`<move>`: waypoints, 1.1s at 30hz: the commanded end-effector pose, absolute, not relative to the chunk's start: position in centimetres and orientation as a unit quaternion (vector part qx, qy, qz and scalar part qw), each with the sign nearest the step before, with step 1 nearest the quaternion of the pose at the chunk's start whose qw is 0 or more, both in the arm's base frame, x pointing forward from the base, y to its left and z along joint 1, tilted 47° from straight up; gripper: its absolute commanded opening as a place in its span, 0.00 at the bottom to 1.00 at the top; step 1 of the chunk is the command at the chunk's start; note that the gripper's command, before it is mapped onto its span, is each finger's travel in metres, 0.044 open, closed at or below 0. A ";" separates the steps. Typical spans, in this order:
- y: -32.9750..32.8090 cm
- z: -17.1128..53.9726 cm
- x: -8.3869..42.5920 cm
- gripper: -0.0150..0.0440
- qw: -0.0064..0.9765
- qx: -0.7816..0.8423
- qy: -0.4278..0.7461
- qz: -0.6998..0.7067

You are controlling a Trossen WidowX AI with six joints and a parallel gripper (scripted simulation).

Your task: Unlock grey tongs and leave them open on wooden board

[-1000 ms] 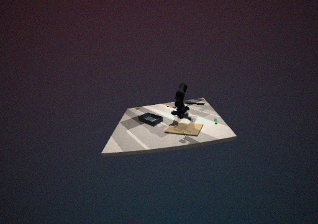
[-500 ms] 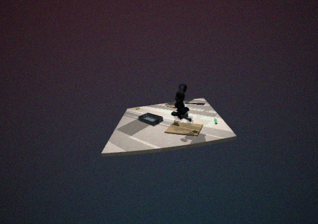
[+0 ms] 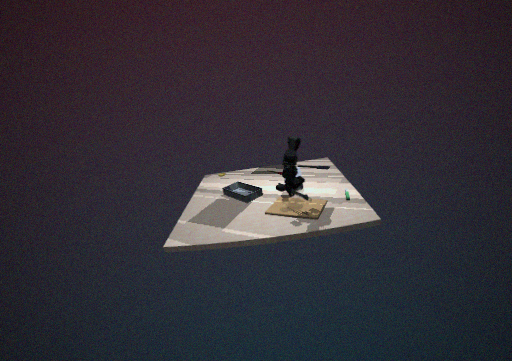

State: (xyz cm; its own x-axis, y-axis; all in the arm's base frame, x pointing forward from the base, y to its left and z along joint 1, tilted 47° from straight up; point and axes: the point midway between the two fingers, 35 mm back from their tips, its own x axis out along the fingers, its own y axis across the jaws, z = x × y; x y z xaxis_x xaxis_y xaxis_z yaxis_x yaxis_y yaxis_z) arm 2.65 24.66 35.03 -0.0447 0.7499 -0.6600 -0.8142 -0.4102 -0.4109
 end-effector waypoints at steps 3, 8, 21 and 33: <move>25.6 34.3 2.7 0.00 0.542 -0.429 0.040 0.721; 26.2 33.7 2.7 0.00 0.542 -0.428 0.041 0.722; 27.8 32.3 2.5 0.00 0.542 -0.428 0.041 0.722; 29.1 30.9 2.3 0.00 0.542 -0.427 0.042 0.722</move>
